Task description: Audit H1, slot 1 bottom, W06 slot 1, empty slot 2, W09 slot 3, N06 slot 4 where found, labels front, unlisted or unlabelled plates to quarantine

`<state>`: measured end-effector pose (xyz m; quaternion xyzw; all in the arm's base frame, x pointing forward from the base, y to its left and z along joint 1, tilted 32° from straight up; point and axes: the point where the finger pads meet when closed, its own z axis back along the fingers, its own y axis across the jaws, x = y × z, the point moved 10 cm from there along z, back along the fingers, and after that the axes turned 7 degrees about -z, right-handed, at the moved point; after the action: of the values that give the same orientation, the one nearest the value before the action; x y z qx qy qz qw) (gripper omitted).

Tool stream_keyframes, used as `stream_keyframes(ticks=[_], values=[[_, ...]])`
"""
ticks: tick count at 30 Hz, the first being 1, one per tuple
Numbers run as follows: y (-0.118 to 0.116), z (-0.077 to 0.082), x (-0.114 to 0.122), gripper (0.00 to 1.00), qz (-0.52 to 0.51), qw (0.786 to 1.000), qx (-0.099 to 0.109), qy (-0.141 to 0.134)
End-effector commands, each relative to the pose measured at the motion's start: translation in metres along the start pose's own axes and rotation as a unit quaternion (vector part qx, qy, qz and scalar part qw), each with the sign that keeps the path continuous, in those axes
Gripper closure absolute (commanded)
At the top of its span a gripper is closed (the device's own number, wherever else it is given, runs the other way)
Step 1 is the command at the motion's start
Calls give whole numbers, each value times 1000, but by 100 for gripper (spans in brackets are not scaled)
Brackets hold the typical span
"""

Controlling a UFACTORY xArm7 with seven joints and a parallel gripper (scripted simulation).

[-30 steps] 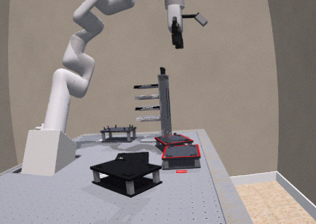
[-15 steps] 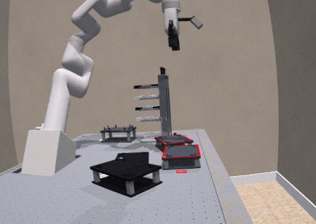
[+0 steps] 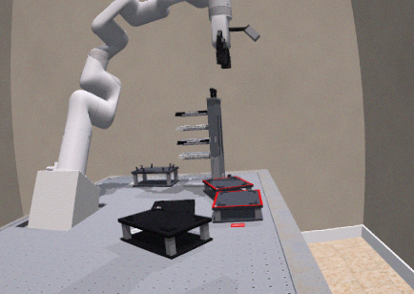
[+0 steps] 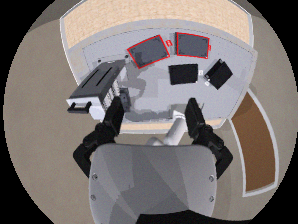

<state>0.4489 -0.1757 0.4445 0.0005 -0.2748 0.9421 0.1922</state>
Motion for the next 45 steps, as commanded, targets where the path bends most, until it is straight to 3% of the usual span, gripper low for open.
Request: stream_keyframes(ticks=[1, 45], values=[[-11, 2, 7, 0, 0, 1000, 0, 2], [-95, 2, 101, 0, 0, 1000, 0, 2]])
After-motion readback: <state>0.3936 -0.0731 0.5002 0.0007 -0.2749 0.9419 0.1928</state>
